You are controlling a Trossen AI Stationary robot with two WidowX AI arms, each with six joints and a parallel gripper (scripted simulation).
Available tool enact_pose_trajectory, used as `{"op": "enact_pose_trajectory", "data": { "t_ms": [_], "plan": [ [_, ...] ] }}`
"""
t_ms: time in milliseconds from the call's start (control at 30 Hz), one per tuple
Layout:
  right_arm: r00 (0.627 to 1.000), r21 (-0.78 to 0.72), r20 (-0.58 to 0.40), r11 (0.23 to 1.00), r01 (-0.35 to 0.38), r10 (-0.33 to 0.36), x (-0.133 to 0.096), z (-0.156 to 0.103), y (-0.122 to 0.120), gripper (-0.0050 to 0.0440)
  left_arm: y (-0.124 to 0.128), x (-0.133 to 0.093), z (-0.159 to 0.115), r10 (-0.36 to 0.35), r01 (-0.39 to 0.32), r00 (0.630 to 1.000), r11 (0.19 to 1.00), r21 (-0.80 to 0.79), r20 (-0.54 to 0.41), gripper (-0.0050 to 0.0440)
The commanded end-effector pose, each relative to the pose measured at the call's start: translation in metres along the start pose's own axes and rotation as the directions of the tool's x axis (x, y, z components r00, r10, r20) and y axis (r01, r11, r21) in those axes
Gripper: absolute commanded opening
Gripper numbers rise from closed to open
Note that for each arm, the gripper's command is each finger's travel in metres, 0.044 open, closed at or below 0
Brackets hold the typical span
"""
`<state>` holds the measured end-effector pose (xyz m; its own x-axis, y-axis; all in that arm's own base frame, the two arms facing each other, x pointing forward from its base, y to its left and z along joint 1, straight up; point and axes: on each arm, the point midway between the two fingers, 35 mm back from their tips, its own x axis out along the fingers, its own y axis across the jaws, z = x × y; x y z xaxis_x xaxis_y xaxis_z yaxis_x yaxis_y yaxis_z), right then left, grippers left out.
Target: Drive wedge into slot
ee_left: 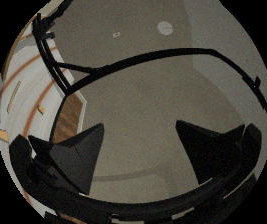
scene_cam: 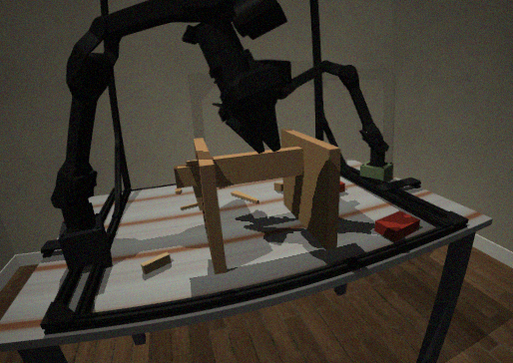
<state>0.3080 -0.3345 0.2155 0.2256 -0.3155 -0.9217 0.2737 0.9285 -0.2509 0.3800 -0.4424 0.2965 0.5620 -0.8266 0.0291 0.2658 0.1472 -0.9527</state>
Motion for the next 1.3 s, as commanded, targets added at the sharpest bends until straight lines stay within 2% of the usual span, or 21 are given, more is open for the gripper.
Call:
{"op": "enact_pose_trajectory", "data": {
  "t_ms": [0, 533, 600, 667, 733, 800, 967, 1033, 1100, 1200, 1267],
  "plan": [
    [1.0, 0.0, 0.0, 1.0, 0.0, 0.0, 0.0, 0.0, 0.0, 0.04, 0.0, 0.0, 0.0, 0.0, 0.0, 1.0, 1.0, 0.0, 0.0, 0.04],
    [1.0, 0.0, 0.0, 1.0, 0.0, 0.0, 0.0, 0.0, 0.0, 0.04, 0.0, 0.0, 0.0, 0.0, 0.0, 1.0, 1.0, 0.0, 0.0, 0.04],
    [1.0, 0.001, 0.014, 1.0, 0.004, -0.004, -0.002, 0.002, 0.003, 0.044, 0.004, 0.002, 0.001, 0.018, -0.018, 1.0, 1.0, 0.01, -0.001, 0.044],
    [0.998, 0.003, 0.057, 1.0, 0.017, -0.017, -0.009, 0.009, 0.011, 0.044, 0.018, 0.006, 0.003, 0.071, -0.071, 0.997, 0.997, 0.041, -0.003, 0.044],
    [0.991, 0.009, 0.129, 0.999, 0.033, -0.034, -0.02, 0.019, 0.024, 0.044, 0.04, 0.011, 0.006, 0.16, -0.158, 0.987, 0.983, 0.092, -0.008, 0.044],
    [0.975, 0.019, 0.218, 0.999, 0.046, -0.049, -0.034, 0.03, 0.042, 0.044, 0.065, 0.016, 0.011, 0.257, -0.252, 0.966, 0.955, 0.156, -0.013, 0.044],
    [0.922, 0.038, 0.383, 0.998, 0.048, -0.059, -0.062, 0.043, 0.076, 0.044, 0.114, 0.016, 0.017, 0.445, -0.42, 0.895, 0.865, 0.274, -0.032, 0.044],
    [0.894, 0.038, 0.445, 0.998, 0.041, -0.054, -0.072, 0.047, 0.092, 0.044, 0.133, 0.014, 0.019, 0.515, -0.476, 0.856, 0.818, 0.323, -0.043, 0.044],
    [0.894, 0.038, 0.445, 0.998, 0.041, -0.054, -0.072, 0.047, 0.092, 0.044, 0.133, 0.014, 0.019, 0.515, -0.476, 0.856, 0.818, 0.323, -0.043, 0.044],
    [0.829, 0.028, 0.559, 0.999, 0.018, -0.03, -0.093, 0.052, 0.124, 0.044, 0.169, 0.006, 0.023, 0.637, -0.557, 0.767, 0.716, 0.421, -0.069, 0.044],
    [0.783, 0.02, 0.622, 1.0, -0.002, -0.011, -0.105, 0.052, 0.144, 0.044, 0.186, 0.002, 0.026, 0.692, -0.582, 0.717, 0.658, 0.478, -0.081, 0.044]
  ]
}}
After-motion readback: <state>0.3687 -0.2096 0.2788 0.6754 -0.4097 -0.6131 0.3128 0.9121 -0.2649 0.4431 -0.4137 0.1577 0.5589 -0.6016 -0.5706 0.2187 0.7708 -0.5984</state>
